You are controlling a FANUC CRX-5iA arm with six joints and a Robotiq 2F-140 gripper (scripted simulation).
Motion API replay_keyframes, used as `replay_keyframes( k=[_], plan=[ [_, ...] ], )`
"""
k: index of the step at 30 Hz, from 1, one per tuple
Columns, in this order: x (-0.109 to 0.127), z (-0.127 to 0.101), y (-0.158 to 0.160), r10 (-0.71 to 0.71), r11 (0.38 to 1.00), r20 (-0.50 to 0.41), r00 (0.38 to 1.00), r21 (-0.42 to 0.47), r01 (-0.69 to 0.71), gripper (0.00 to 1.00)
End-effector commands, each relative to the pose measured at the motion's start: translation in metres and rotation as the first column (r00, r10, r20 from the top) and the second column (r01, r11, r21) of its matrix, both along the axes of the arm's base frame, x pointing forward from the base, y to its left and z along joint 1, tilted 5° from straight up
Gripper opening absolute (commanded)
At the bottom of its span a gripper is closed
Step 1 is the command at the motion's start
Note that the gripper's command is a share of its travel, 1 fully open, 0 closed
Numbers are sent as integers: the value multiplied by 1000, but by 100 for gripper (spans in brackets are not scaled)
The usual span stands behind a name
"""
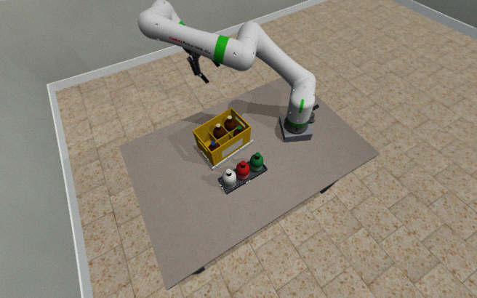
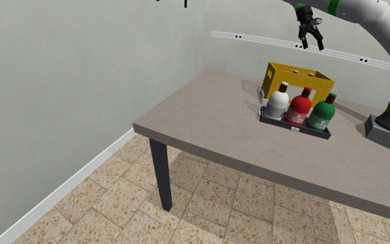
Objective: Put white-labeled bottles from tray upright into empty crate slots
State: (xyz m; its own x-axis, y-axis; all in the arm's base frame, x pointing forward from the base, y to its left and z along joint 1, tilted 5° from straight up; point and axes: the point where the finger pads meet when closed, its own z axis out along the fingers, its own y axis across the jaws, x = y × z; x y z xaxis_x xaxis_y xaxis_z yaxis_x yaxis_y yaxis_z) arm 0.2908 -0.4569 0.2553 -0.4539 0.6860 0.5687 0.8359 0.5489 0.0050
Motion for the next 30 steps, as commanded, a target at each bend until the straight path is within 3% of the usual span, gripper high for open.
replay_keyframes(
  k=[1,20,30],
  plan=[
    [0,1,0,0,1000,1,1000,-2,0,100],
    [3,1,2,3,1000,3,1000,-10,-3,100],
    [74,9,70,80,980,73,994,-188,-65,100]
  ],
)
